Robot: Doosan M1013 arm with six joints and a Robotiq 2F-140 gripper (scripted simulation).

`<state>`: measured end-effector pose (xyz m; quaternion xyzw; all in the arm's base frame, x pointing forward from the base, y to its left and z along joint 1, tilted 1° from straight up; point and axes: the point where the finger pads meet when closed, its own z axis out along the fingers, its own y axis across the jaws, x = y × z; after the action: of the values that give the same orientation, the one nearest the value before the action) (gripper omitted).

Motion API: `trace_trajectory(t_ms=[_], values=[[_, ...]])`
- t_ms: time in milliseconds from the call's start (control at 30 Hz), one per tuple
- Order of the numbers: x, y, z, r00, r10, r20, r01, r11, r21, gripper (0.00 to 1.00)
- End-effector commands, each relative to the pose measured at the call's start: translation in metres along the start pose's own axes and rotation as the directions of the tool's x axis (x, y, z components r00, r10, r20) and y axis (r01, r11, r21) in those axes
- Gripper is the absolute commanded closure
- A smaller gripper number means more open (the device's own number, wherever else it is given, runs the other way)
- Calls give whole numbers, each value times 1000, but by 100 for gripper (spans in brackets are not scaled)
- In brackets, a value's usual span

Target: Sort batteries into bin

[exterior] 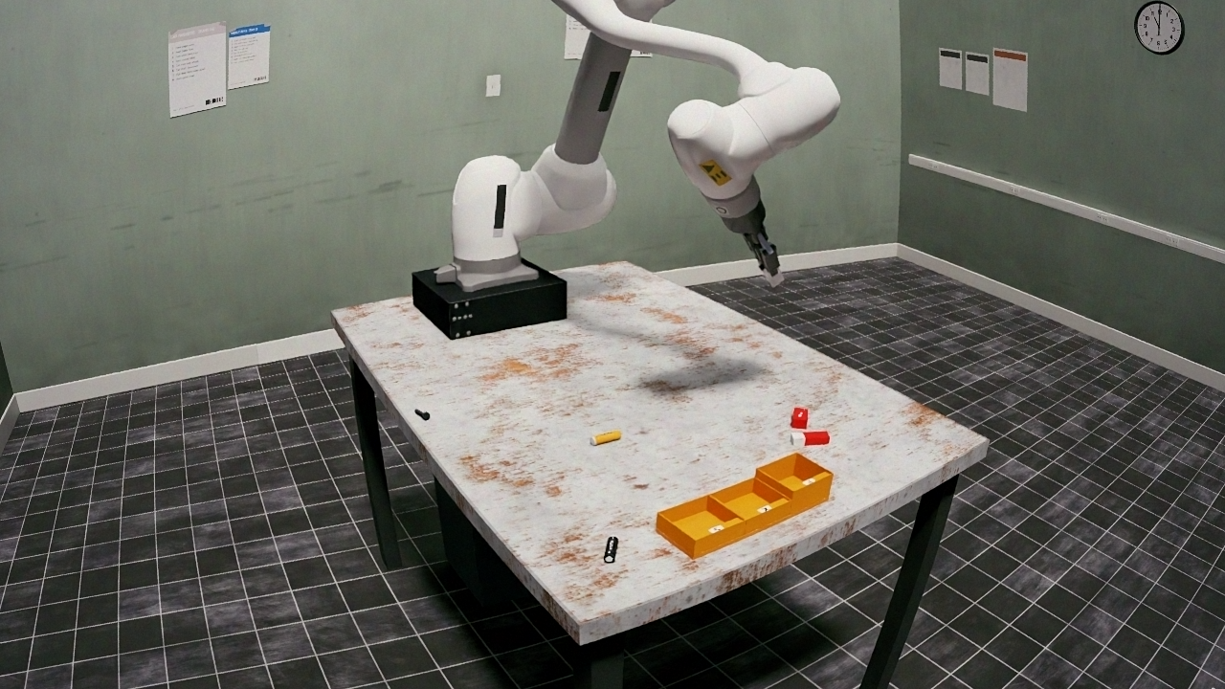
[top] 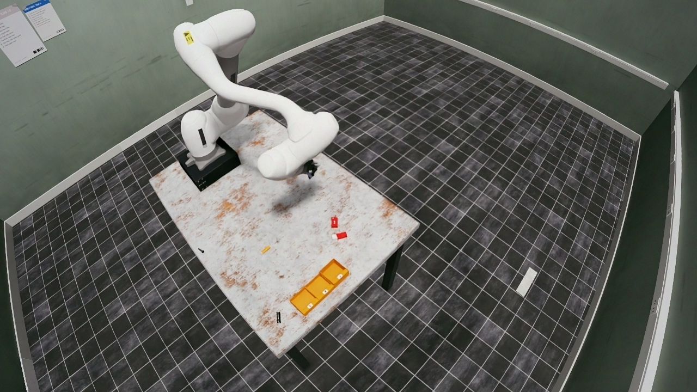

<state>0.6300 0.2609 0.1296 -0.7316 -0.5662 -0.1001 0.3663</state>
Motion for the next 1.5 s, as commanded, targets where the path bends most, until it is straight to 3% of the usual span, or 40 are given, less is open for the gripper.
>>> trace_trajectory(t_ms=[0,300,667,733,833,900,1067,1133,1200,1300,1467], values=[[-18,-9,-8,994,100,48,-98,995,-32,85],[-50,-25,-21,961,256,103,-245,964,-103,85],[-102,-50,-46,846,514,138,-469,843,-265,85],[-102,-50,-46,846,514,138,-469,843,-265,85],[-123,-59,-56,785,606,128,-541,772,-334,85],[-125,-61,-57,785,606,128,-541,772,-334,85],[-153,-75,-72,692,717,89,-623,655,-428,85],[-154,-75,-73,692,717,89,-623,655,-428,85],[-168,-82,-80,643,764,60,-656,589,-472,85],[-169,-82,-81,643,764,60,-656,589,-472,85],[-196,-96,-96,544,839,-17,-707,447,-549,85]])
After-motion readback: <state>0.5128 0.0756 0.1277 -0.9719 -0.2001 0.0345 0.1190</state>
